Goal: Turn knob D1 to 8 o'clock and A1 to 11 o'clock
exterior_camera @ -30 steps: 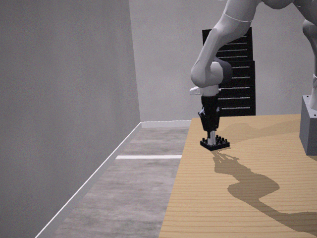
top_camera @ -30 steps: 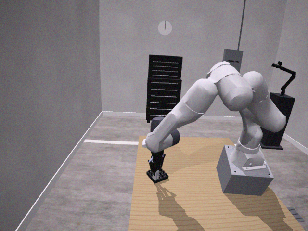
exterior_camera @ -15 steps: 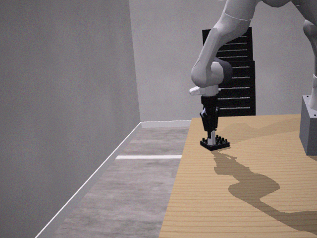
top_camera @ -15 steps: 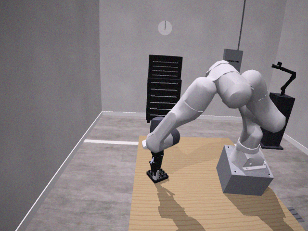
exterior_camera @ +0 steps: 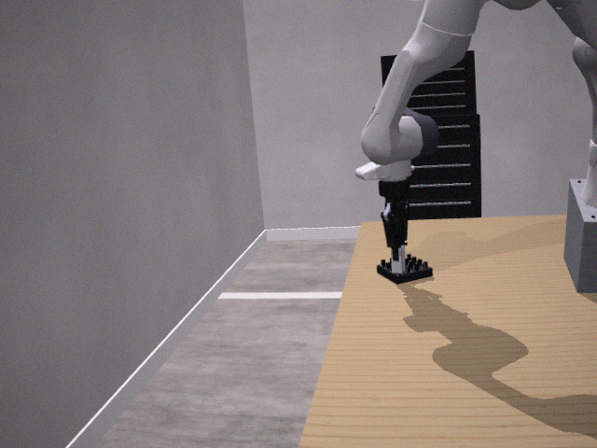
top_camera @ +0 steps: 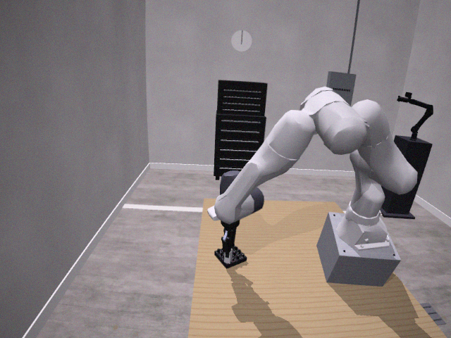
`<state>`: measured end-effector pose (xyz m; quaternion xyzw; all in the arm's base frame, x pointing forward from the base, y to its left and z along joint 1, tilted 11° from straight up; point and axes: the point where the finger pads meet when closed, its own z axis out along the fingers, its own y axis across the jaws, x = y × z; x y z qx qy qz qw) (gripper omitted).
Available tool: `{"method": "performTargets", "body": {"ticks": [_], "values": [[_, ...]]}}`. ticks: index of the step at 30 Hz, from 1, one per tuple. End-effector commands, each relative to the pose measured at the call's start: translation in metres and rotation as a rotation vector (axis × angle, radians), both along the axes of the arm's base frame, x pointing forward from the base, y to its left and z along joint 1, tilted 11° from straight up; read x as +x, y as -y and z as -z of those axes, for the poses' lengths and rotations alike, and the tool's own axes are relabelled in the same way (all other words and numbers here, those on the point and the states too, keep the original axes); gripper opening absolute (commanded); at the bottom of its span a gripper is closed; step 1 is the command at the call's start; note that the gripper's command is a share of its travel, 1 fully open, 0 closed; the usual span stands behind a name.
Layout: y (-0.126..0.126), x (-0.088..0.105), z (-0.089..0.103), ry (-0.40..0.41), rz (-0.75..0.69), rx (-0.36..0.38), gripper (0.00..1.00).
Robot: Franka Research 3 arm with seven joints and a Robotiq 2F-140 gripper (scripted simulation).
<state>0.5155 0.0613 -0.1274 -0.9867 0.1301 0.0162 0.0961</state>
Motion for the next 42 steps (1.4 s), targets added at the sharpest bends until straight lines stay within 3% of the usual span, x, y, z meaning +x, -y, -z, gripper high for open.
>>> {"method": "performTargets", "body": {"ticks": [1,42], "values": [[0.0012,0.0008,0.0002,0.045,-0.15,0.003,0.05],[0.0012,0.0008,0.0002,0.163,-0.744,0.003,0.05]]}}
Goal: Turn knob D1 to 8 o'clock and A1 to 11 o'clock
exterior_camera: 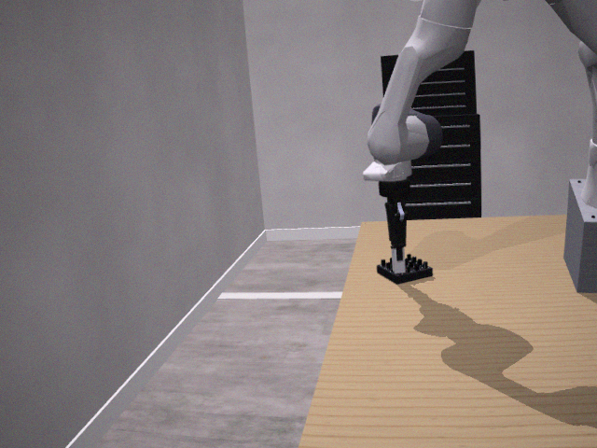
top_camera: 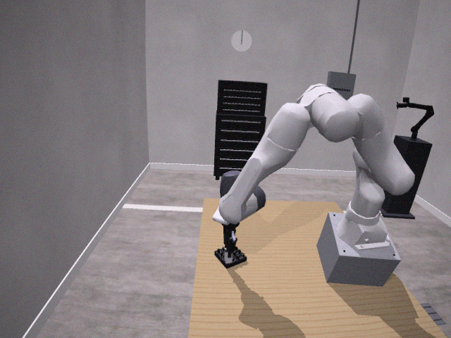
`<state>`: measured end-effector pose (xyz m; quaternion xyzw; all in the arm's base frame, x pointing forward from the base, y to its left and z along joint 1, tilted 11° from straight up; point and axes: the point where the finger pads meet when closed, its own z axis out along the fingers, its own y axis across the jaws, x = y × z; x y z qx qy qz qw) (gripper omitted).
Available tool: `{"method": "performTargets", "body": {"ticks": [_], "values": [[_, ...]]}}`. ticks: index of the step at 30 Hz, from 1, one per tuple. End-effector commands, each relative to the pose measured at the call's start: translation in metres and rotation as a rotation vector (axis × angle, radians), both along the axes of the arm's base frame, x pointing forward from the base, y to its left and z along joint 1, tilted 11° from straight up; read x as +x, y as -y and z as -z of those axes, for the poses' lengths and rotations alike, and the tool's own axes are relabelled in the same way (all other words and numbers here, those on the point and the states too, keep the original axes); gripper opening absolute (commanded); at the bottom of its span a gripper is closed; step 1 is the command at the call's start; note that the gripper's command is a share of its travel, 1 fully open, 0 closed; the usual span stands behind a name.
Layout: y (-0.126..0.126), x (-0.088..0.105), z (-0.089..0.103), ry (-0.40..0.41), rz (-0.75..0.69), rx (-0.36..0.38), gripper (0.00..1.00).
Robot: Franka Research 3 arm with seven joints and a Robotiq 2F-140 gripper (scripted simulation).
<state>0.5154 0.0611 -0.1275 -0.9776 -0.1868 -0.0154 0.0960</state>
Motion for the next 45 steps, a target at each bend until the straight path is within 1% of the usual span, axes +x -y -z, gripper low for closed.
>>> {"method": "performTargets", "body": {"ticks": [1,13,25,44,45], "values": [[0.001,0.0008,0.0002,0.041,-0.132,0.004,0.05],[0.001,0.0008,0.0002,0.068,-0.273,0.003,0.05],[0.001,0.0008,0.0002,0.077,-0.315,0.003,0.05],[0.001,0.0008,0.0002,0.077,-0.319,0.003,0.05],[0.001,0.0008,0.0002,0.077,-0.319,0.003,0.12]]}}
